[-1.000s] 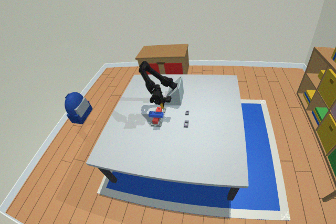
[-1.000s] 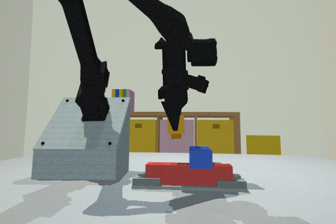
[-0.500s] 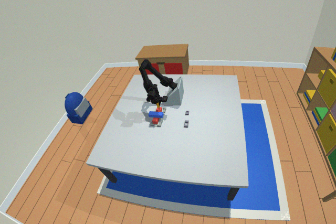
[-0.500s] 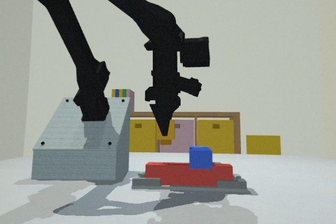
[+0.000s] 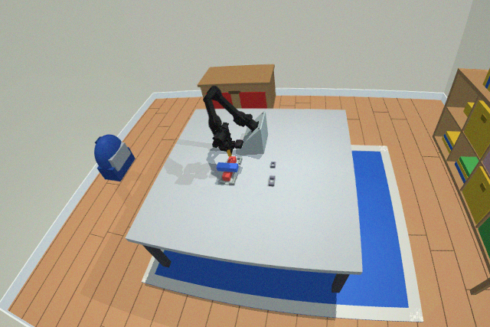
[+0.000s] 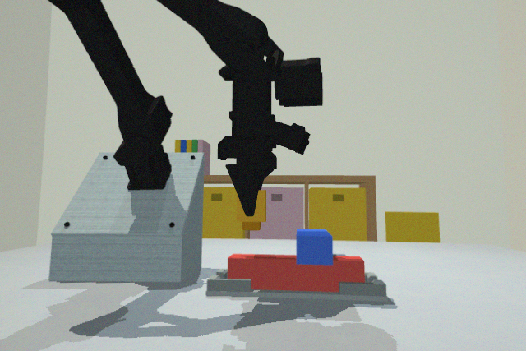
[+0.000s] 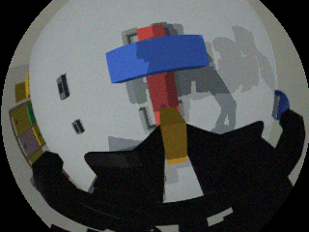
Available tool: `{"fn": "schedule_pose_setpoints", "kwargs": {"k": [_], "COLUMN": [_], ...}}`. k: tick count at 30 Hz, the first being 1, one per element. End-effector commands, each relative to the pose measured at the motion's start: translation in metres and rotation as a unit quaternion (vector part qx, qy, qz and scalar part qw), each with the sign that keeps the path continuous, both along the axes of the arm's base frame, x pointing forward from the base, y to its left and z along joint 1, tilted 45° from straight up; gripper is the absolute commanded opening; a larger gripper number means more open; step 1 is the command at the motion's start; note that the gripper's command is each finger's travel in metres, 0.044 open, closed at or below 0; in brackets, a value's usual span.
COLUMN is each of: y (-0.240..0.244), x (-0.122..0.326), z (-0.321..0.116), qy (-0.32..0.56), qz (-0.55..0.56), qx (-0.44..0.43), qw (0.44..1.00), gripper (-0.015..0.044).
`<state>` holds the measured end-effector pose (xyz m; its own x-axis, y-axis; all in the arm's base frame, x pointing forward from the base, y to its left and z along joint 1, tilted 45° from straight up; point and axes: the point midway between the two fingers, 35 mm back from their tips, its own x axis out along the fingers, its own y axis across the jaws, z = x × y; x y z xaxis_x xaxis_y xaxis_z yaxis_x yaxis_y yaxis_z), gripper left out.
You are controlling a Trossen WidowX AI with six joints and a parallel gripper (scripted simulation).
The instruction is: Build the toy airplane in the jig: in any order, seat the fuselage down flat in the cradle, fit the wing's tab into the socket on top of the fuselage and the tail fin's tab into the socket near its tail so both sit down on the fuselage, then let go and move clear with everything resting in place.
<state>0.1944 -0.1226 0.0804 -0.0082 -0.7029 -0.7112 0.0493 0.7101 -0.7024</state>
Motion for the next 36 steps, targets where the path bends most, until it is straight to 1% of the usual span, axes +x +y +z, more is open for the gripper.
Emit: {"fn": "schedule_pose_setpoints", "kwargs": {"k": [1, 15, 36], "y": [-0.001, -0.002, -0.026], "x": [-0.001, -0.001, -0.001], "z": [0.0, 0.0, -0.024], "qy": [0.003, 0.003, 0.003], "qz": [0.002, 0.002, 0.002], "qx": [-0.003, -0.002, -0.003], "qw": [1.0, 1.0, 1.0], "gripper": [0.0065, 0.0065, 0.0065]}}
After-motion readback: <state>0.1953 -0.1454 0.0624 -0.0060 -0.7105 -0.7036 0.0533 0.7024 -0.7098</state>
